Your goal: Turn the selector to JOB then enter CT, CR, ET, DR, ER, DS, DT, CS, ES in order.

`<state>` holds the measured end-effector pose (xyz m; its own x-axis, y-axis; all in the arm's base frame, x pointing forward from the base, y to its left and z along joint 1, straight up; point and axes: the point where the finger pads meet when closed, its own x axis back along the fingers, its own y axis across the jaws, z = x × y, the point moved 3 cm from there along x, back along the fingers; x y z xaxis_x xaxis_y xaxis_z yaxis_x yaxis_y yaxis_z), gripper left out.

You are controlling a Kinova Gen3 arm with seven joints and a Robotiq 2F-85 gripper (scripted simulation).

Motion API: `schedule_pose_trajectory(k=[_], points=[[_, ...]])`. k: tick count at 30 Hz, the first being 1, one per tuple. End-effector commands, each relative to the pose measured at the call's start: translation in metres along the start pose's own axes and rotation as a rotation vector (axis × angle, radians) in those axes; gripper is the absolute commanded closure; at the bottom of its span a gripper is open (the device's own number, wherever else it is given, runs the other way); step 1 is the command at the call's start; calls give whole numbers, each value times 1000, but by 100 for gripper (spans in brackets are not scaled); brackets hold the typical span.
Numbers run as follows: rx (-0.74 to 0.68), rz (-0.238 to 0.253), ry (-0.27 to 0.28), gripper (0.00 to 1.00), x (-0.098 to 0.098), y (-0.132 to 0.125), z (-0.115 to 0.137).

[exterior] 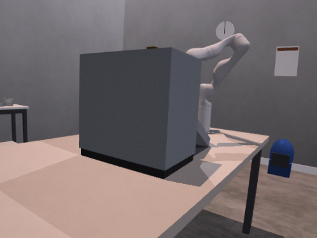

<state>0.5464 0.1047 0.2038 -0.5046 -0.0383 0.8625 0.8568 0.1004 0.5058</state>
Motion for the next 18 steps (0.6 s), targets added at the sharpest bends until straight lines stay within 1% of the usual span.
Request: schedule_pose_trajectory(k=[1,8,18], points=[[-5,0,10,90,5,0,3],[-7,0,9,90,12,0,2],[-8,1,9,90,12,-2,0]])
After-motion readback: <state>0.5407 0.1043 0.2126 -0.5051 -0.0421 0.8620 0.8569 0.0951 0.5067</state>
